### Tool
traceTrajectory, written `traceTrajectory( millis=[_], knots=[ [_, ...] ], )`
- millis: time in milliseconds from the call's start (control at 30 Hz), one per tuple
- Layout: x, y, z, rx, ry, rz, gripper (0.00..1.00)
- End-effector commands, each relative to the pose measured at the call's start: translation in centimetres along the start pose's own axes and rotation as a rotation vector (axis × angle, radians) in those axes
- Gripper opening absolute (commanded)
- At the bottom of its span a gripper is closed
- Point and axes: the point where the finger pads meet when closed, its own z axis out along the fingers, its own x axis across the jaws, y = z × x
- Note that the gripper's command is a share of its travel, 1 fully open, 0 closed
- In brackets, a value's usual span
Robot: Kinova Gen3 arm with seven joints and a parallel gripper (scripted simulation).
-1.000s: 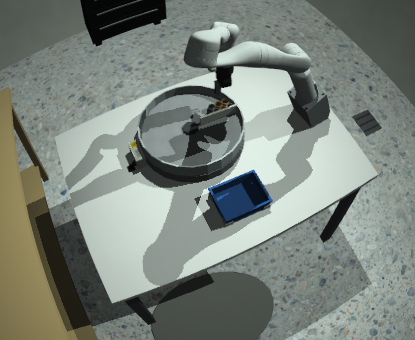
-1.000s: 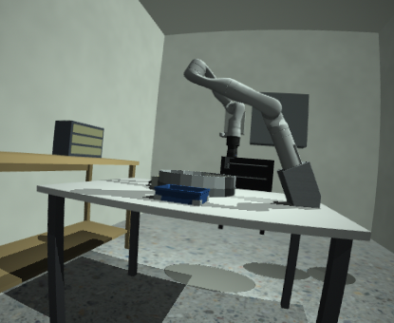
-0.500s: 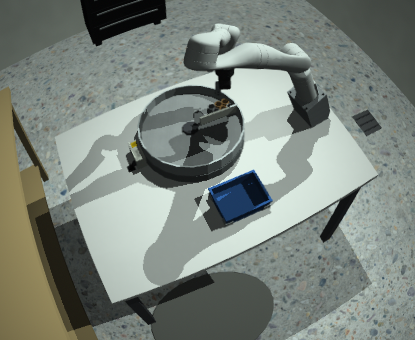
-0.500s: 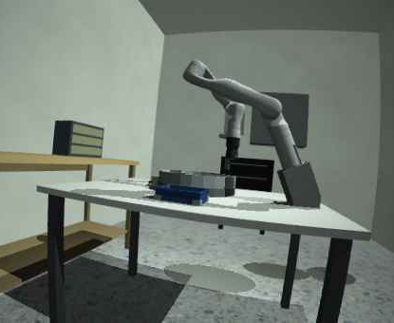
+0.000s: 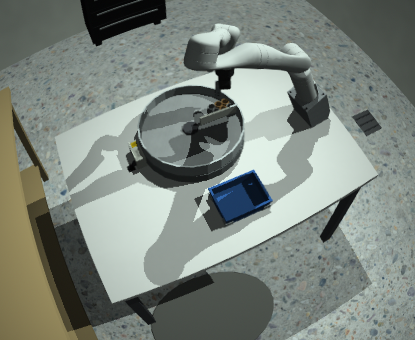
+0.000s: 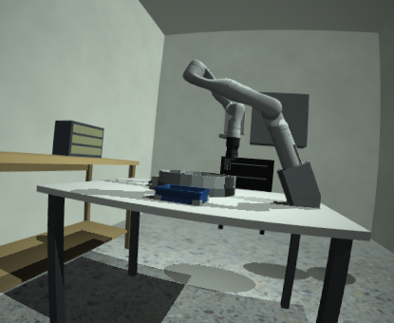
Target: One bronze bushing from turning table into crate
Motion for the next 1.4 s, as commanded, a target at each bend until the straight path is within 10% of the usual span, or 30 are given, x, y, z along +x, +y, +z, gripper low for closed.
traceTrajectory(
  millis=[0, 1367],
  knots=[
    [0.01, -0.03, -0.04, 0.001, 0.0, 0.0, 0.42],
    [0.01, -0.03, -0.04, 0.001, 0.0, 0.0, 0.4]
  ],
)
